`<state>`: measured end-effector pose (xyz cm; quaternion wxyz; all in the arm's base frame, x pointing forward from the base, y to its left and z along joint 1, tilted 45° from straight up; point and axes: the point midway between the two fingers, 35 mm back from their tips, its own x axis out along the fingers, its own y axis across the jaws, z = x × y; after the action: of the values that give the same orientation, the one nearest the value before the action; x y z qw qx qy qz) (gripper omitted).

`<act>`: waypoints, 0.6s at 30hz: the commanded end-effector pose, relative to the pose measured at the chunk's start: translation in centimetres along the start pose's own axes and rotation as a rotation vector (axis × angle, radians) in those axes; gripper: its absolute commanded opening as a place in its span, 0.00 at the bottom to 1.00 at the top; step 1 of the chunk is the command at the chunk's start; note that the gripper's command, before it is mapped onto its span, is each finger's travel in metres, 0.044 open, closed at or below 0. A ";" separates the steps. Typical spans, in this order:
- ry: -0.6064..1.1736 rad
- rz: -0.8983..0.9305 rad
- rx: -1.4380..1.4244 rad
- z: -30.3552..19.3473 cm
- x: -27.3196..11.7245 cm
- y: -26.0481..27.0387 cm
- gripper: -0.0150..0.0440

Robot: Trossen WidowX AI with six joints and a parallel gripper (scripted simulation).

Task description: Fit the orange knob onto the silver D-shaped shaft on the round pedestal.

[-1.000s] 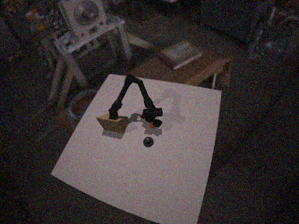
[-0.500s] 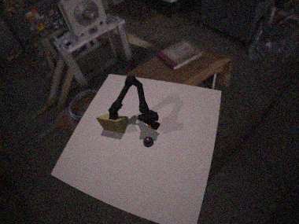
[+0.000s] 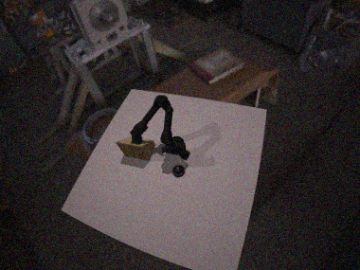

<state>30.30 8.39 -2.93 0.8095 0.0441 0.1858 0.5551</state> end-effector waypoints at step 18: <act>-0.196 -0.005 -0.080 -1.6 -0.7 0.3 0.56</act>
<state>29.32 6.85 -3.96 0.8267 0.0628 0.0891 0.5519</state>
